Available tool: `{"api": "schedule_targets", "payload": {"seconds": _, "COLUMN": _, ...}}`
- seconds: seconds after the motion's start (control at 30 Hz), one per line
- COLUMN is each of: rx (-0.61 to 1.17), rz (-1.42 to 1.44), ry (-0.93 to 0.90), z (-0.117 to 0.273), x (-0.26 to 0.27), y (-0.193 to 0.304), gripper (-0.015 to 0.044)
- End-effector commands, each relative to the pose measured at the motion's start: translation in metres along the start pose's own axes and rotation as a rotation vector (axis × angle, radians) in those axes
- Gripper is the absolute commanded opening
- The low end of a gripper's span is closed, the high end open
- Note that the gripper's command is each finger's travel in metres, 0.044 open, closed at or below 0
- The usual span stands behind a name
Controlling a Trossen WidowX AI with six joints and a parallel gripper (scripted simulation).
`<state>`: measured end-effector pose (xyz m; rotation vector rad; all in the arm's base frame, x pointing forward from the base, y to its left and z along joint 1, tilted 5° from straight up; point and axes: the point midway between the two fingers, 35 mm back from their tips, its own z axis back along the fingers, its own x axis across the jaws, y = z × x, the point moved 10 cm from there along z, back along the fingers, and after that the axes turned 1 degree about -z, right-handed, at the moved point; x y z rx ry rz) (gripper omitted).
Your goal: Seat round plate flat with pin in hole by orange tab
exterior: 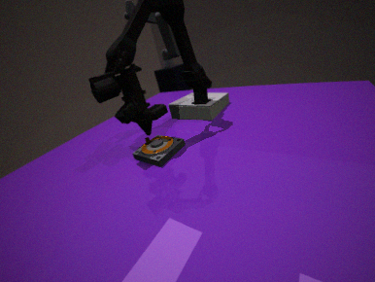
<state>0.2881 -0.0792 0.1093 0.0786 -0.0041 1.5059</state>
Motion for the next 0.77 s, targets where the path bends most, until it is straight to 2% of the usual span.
{"api": "schedule_targets", "payload": {"seconds": 0.0, "rx": -0.018, "rz": 0.006, "ry": 0.006, "z": 0.023, "x": 0.0, "y": -0.001, "gripper": 0.0}}
{"api": "schedule_targets", "payload": {"seconds": 0.13, "rx": -0.017, "rz": 0.006, "ry": 0.006, "z": 0.038, "x": 0.001, "y": 0.004, "gripper": 0.0}}
{"api": "schedule_targets", "payload": {"seconds": 0.73, "rx": -0.014, "rz": 0.0, "ry": 0.003, "z": 0.029, "x": 0.001, "y": 0.003, "gripper": 0.0}}
